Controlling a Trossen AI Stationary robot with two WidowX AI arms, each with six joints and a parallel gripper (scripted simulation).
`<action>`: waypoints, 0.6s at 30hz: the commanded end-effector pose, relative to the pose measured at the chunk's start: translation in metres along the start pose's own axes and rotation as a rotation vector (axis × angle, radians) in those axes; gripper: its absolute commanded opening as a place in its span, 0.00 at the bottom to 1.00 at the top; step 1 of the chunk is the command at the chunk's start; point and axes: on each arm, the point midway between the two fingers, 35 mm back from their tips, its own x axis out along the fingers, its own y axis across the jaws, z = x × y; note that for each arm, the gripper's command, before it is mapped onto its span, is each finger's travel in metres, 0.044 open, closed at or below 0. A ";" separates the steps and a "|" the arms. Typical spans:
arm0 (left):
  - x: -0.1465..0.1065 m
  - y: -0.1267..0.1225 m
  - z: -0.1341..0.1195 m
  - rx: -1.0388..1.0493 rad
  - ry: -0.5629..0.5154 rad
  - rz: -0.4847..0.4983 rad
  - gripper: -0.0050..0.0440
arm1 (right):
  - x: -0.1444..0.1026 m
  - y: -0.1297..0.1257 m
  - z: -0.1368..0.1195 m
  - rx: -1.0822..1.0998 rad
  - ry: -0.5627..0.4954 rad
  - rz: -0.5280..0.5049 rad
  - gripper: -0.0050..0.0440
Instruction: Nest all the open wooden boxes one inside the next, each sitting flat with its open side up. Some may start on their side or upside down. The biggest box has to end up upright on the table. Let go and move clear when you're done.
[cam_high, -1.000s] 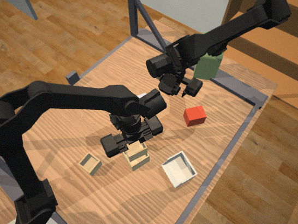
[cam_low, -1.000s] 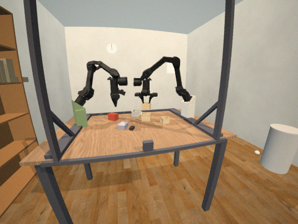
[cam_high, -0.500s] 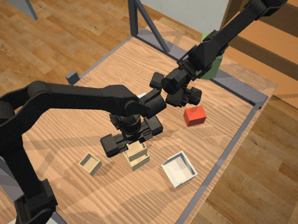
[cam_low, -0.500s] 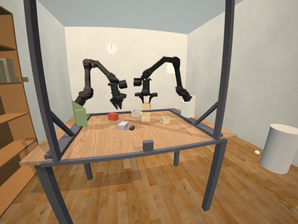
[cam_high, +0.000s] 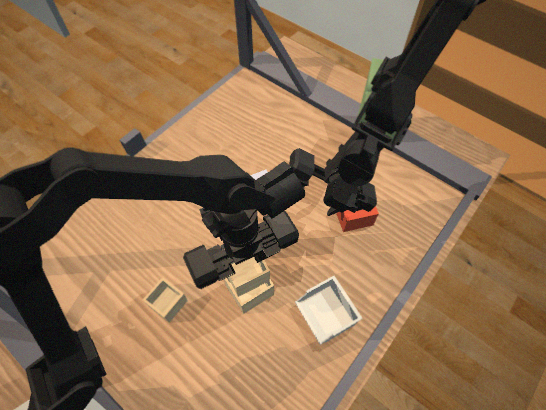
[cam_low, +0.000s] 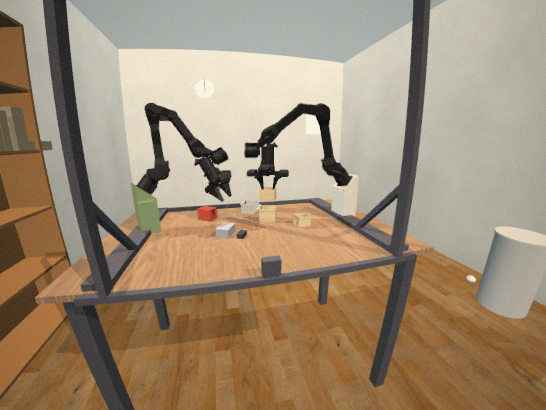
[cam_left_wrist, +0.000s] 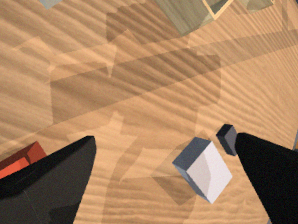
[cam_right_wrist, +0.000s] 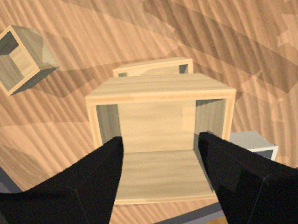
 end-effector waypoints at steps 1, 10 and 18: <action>-0.006 0.006 0.017 0.004 -0.115 -0.073 0.92 | -0.007 -0.005 0.003 -0.005 0.000 -0.025 0.70; -0.021 0.020 0.037 0.063 -0.284 -0.141 0.92 | -0.007 -0.005 0.003 -0.005 0.000 -0.025 0.70; -0.046 0.033 0.048 0.196 -0.452 -0.185 0.92 | -0.007 -0.005 0.003 -0.005 0.000 -0.025 0.70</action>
